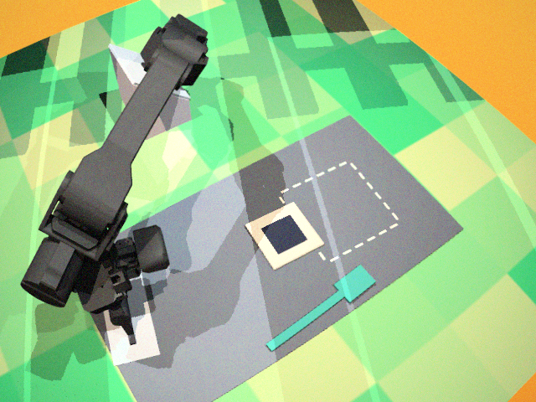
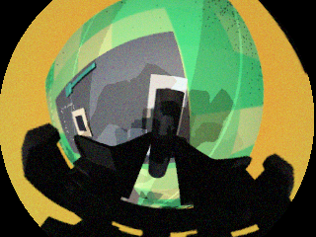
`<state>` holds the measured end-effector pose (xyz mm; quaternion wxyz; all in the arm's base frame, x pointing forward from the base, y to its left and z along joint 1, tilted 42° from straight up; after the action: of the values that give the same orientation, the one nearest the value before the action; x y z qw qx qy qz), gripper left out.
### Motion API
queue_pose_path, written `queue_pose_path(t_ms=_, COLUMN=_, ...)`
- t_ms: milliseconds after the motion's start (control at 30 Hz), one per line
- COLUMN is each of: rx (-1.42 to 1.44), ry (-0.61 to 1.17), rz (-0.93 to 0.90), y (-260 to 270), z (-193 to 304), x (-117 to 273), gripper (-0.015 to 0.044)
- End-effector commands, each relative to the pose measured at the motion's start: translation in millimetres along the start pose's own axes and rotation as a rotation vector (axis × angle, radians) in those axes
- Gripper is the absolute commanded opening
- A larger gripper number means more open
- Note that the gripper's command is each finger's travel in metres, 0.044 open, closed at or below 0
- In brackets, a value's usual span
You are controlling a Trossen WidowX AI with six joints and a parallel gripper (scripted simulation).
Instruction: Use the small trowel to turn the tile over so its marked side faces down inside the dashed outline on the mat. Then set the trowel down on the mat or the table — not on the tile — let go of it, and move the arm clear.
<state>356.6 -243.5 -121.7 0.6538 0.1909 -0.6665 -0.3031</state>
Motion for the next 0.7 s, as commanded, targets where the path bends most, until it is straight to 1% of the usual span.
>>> queue_pose_path(t_ms=0, rx=-0.093, ry=0.007, rz=0.003, y=-0.8, z=1.4, x=-1.6, gripper=0.0130)
queue_pose_path(t_ms=667, rx=-0.693, ry=0.006, rz=0.004, y=-0.8, z=1.4, x=-1.6, gripper=0.0130)
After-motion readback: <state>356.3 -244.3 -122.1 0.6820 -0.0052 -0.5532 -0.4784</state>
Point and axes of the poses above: the point midway between the two fingers, 35 mm back from their tips, its own x axis back along the fingers, its own y axis across the jaws, z = x × y, the point moved 4 cm from there along x, back along the fingers, and after that the axes turned 8 degrees about x, right-handed, at the moved point
